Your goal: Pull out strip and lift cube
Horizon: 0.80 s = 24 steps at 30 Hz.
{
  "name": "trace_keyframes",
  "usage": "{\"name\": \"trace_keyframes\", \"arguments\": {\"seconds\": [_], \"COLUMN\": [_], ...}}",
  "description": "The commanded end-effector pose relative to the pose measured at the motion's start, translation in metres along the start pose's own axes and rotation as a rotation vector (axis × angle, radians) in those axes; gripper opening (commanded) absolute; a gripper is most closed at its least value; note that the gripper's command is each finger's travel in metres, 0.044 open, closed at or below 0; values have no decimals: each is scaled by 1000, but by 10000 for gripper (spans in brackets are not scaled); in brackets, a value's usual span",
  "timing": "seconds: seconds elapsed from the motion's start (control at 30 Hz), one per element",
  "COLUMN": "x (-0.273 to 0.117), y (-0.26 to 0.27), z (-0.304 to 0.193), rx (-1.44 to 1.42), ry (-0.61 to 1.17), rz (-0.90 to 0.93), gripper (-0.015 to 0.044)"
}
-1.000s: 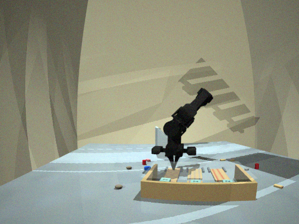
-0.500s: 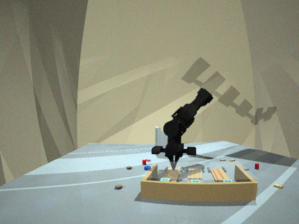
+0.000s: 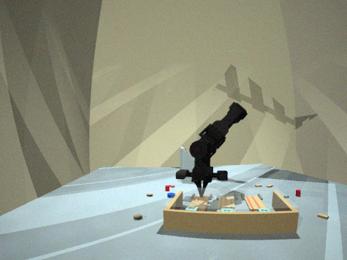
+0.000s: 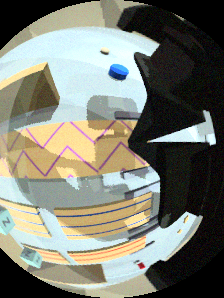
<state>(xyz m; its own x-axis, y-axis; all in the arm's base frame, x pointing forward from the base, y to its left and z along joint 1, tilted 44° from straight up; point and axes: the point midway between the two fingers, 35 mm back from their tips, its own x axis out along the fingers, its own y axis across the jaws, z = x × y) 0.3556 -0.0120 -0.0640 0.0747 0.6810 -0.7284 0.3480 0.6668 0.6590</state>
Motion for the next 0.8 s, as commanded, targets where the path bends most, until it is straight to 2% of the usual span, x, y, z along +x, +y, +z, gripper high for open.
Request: {"name": "trace_keyframes", "arguments": {"seconds": [0.0,0.77], "x": [2,4], "y": [0,0], "z": [0,-3], "rx": [2,2], "ry": [1,1], "rz": [4,4], "gripper": [0,0]}}
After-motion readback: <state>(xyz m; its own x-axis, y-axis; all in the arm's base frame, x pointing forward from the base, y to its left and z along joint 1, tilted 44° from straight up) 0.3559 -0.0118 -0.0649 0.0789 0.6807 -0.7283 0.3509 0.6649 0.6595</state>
